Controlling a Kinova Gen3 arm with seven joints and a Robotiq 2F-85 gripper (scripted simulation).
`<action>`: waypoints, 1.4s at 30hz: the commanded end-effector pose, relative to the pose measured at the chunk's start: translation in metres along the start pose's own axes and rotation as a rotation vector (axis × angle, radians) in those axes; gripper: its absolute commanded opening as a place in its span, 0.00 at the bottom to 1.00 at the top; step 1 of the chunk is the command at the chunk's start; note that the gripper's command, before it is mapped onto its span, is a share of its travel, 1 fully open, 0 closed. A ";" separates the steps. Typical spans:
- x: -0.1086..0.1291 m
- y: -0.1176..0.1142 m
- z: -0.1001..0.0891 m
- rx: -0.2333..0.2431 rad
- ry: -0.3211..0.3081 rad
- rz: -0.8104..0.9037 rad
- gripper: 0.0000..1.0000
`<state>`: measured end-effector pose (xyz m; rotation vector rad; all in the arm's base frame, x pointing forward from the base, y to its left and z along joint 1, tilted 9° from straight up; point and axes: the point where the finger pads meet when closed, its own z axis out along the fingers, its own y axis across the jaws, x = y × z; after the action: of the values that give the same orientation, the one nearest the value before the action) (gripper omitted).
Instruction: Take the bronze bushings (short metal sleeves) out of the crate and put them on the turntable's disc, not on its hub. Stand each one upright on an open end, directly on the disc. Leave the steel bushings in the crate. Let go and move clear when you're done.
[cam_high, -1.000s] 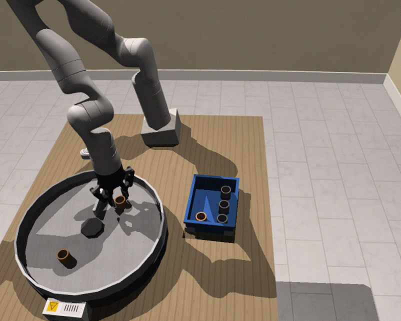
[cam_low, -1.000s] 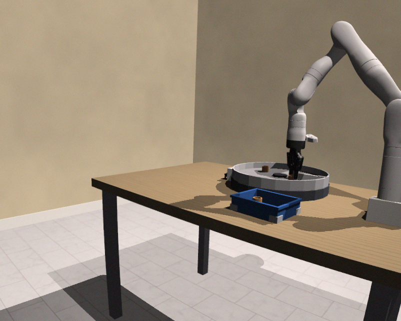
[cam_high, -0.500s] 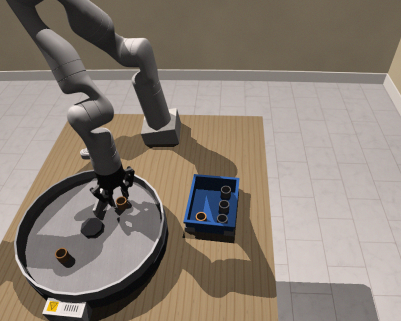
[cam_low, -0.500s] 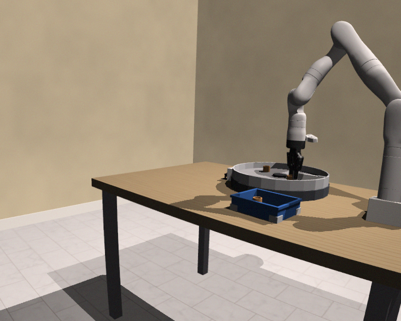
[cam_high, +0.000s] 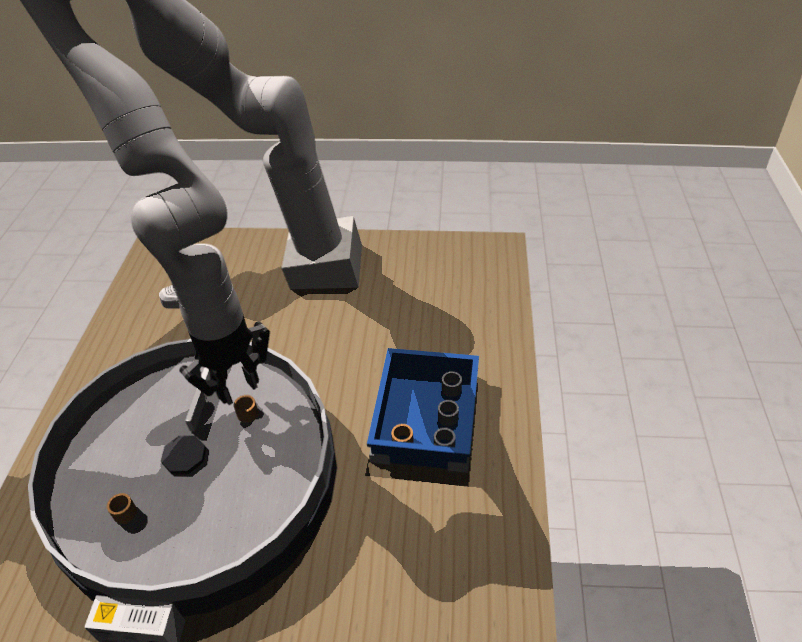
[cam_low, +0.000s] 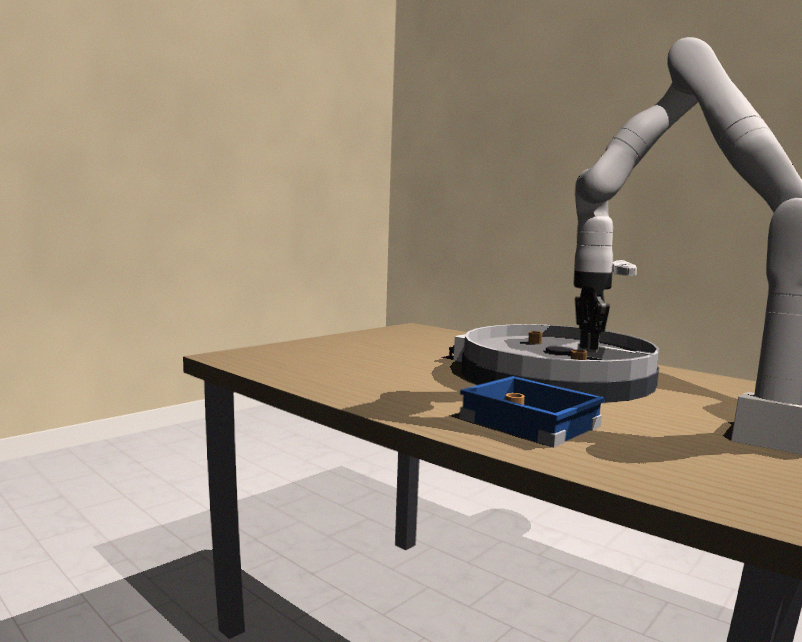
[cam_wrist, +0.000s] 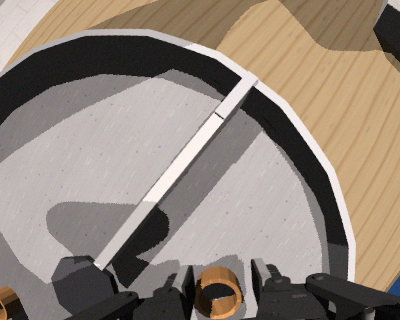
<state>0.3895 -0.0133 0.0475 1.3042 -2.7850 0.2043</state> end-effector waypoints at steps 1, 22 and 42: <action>-0.001 -0.007 -0.018 0.017 -0.011 0.008 0.40; -0.001 -0.006 -0.028 0.017 -0.011 0.008 0.40; -0.001 -0.006 -0.028 0.017 -0.011 0.008 0.39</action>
<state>0.3946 -0.0125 0.0754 1.3018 -2.8032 0.2208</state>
